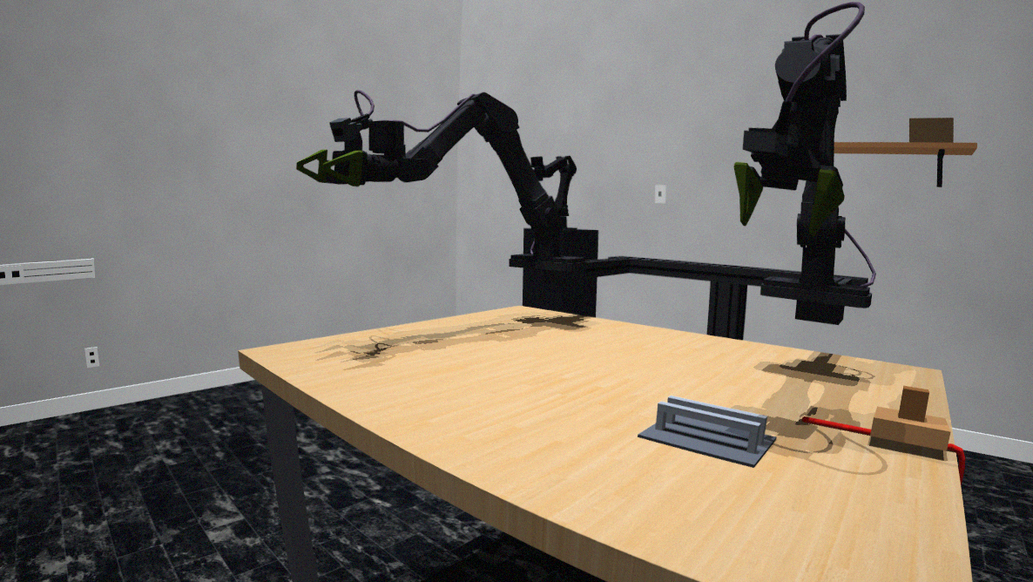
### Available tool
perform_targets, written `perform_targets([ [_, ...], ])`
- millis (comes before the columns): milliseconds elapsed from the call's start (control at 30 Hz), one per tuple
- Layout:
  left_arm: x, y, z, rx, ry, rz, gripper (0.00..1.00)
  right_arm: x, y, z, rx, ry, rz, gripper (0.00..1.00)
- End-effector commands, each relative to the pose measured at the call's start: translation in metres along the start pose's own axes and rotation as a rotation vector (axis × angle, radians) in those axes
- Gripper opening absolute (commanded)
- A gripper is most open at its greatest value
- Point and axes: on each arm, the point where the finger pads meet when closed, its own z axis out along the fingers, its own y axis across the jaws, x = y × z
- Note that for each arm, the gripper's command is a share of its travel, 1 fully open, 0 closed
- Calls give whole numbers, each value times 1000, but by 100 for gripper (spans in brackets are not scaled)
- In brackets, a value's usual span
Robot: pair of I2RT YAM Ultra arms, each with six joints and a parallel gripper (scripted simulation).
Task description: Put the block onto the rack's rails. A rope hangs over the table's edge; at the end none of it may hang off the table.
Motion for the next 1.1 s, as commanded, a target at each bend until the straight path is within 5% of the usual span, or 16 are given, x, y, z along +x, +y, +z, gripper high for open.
perform_targets([
  [0, -25, -2, -12, -30, -119, 20, 100, -31, 6, -14, 17, 8, 19, 100],
  [133, -30, -2, -17, -38, -150, 22, 100, -40, 9, -19, 18, 12, 23, 100],
  [267, -72, -1, -50, -73, -324, 33, 100, -65, 17, -37, 28, 21, 41, 100],
  [467, -59, -2, -38, -73, -295, 27, 100, -71, 19, -42, 32, 32, 47, 100],
  [767, -89, -4, -73, -101, -467, 30, 100, -103, 29, -72, 46, 36, 66, 100],
  [900, -119, -7, -111, -119, -620, 38, 100, -124, 36, -93, 51, 25, 74, 100],
  [1067, -121, -7, -114, -129, -664, 28, 100, -133, 40, -109, 63, 44, 88, 100],
])
